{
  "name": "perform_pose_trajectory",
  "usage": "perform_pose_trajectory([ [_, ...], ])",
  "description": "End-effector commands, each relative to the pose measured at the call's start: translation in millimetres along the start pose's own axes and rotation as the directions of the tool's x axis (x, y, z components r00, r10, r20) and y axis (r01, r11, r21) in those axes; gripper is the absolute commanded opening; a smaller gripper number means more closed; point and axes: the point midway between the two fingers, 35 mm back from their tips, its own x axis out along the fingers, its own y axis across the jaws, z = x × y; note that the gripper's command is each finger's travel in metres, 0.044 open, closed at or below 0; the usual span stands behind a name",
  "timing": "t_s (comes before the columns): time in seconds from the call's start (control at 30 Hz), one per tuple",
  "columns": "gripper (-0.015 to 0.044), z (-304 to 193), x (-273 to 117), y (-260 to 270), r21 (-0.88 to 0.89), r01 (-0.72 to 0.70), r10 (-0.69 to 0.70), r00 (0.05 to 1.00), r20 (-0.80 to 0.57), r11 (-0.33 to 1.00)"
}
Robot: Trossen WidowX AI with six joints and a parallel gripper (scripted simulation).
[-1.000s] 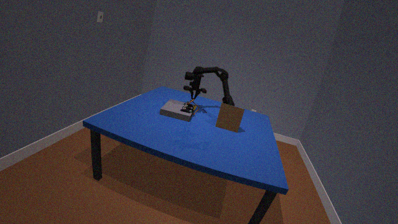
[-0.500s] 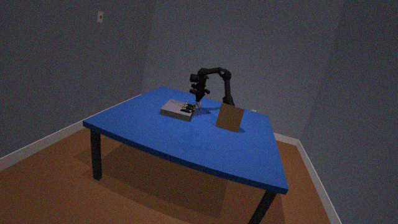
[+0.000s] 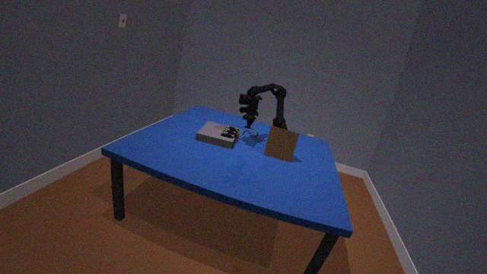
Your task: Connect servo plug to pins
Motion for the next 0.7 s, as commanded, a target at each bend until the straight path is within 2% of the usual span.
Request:
perform_pose_trajectory([
  [0.0,0.0000,-13,3,1,-0.135,-0.001,0.001,1.000,0.003,0.991],
  [0.4,0.0000,-15,42,0,-0.157,0.001,-0.001,1.000,0.004,0.988],
  [0.67,0.0000,-5,43,2,-0.157,0.001,-0.001,1.000,0.004,0.988],
])
